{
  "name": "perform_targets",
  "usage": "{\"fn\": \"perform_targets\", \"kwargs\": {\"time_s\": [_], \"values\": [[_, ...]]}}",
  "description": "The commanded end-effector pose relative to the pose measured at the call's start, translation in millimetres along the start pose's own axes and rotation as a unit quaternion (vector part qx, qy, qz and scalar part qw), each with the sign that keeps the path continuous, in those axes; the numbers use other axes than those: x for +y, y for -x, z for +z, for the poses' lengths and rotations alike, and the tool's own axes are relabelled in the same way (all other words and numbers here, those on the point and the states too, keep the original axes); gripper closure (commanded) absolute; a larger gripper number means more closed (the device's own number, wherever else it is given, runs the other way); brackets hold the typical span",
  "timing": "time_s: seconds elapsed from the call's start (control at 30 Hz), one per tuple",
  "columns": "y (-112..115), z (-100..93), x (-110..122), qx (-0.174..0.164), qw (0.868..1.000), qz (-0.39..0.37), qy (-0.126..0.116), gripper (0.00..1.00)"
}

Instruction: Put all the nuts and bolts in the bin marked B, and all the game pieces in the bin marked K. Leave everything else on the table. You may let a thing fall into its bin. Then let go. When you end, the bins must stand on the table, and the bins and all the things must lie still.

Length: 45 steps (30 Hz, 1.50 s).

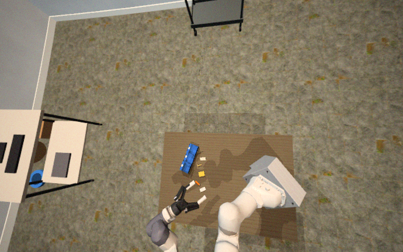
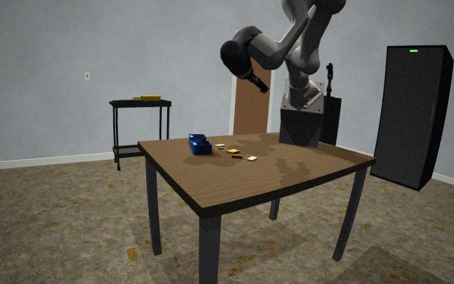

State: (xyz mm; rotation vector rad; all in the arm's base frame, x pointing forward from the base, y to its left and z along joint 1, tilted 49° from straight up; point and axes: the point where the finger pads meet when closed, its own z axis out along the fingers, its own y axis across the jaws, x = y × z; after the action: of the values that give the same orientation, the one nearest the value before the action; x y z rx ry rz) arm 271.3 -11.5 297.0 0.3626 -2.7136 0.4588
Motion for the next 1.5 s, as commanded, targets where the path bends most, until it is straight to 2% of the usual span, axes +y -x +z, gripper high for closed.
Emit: {"fn": "perform_targets", "kwargs": {"time_s": [0.0, 0.53, 0.57, 1.03, 1.2, 1.23, 1.3, 1.37, 1.47], "values": [[0, 0.0, 0, 0.0, 1.0, 0.0, 0.0, 0.0], [0, 0.0, 0, 0.0, 1.0, 0.0, 0.0, 0.0], [7, 1.8, 4, 0.0, 1.0, 0.0, 0.0, 0.95], [103, 26.9, 65, 0.0, 1.0, 0.0, 0.0, 0.95], [106, 27.8, 67, 0.0, 1.0, 0.0, 0.0, 0.95], [111, 26.0, 60, -0.009, 1.0, -0.019, -0.013, 0.95], [102, 33.7, 60, -0.012, 0.998, -0.066, 0.005, 0.95], [102, 33.7, 60, -0.017, 0.993, -0.111, 0.022, 0.95], [102, 33.7, 60, -0.019, 0.991, -0.127, 0.028, 0.95]]}}
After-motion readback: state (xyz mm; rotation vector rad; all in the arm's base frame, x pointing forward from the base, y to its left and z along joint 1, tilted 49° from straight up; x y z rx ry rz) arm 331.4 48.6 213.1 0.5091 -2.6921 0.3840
